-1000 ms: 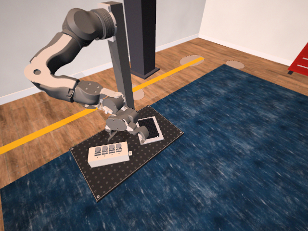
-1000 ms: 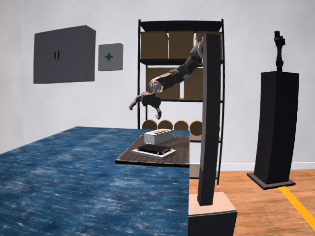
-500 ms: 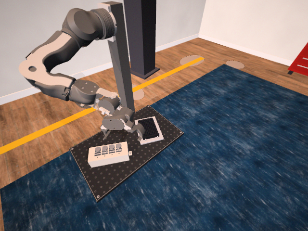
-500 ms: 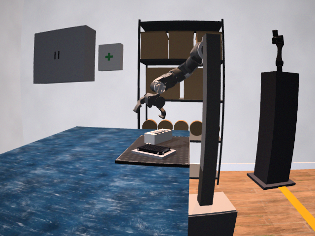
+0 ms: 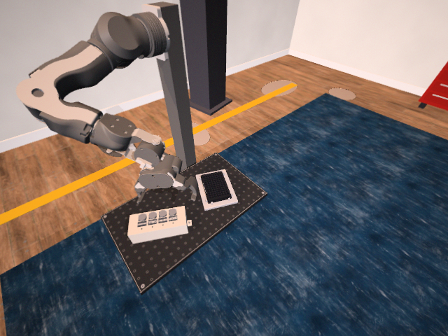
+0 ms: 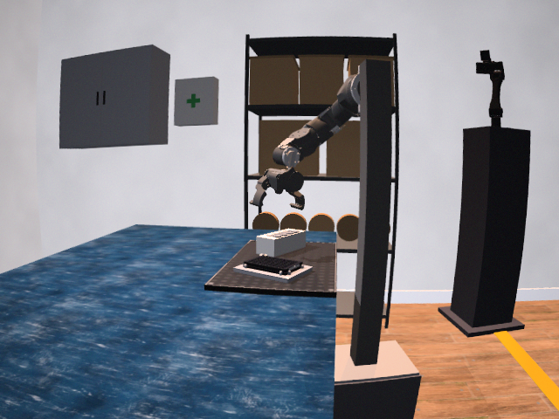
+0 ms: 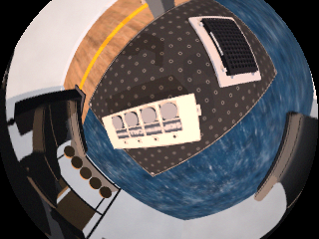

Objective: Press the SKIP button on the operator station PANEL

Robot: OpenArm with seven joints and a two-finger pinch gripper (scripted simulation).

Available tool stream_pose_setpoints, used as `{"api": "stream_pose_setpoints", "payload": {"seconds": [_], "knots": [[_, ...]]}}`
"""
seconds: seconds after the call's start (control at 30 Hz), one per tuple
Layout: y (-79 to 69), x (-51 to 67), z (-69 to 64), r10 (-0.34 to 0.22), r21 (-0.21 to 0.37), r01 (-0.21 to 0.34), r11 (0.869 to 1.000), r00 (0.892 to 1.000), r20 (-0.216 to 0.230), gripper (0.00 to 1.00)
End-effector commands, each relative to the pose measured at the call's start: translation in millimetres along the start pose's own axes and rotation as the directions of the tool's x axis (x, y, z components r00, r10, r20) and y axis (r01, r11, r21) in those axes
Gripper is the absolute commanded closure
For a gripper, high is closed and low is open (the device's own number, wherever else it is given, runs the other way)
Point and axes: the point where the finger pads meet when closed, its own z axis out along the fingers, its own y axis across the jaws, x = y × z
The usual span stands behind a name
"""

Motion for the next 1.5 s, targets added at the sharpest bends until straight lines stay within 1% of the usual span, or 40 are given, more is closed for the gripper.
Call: {"api": "stream_pose_setpoints", "payload": {"seconds": [0.0, 0.03, 0.07, 0.1, 0.13, 0.17, 0.57, 0.73, 1.47], "knots": [[0.9, -1.5, -1.0, -0.002, -0.005, 0.002, 1.0, 1.0, 0.003, 0.0], [-5.1, 1.6, -0.4, -0.044, 0.018, 0.044, 0.999, 0.999, -0.017, 0.0], [-10.9, 3.7, -0.2, -0.087, 0.037, 0.088, 0.995, 0.996, -0.037, 0.0], [-16.7, 5.9, 0.0, -0.129, 0.056, 0.133, 0.99, 0.99, -0.058, 0.0], [-22.5, 8.0, 0.2, -0.171, 0.074, 0.177, 0.981, 0.982, -0.079, 0.0], [-28.3, 10.1, 0.4, -0.212, 0.09, 0.222, 0.971, 0.972, -0.102, 0.0], [-28.3, 10.1, 0.4, -0.212, 0.09, 0.222, 0.971, 0.972, -0.102, 0.0], [-23.8, 8.5, 0.3, -0.245, 0.103, 0.257, 0.961, 0.962, -0.12, 0.0], [-23.8, 8.5, 0.3, -0.245, 0.103, 0.257, 0.961, 0.962, -0.12, 0.0]]}}
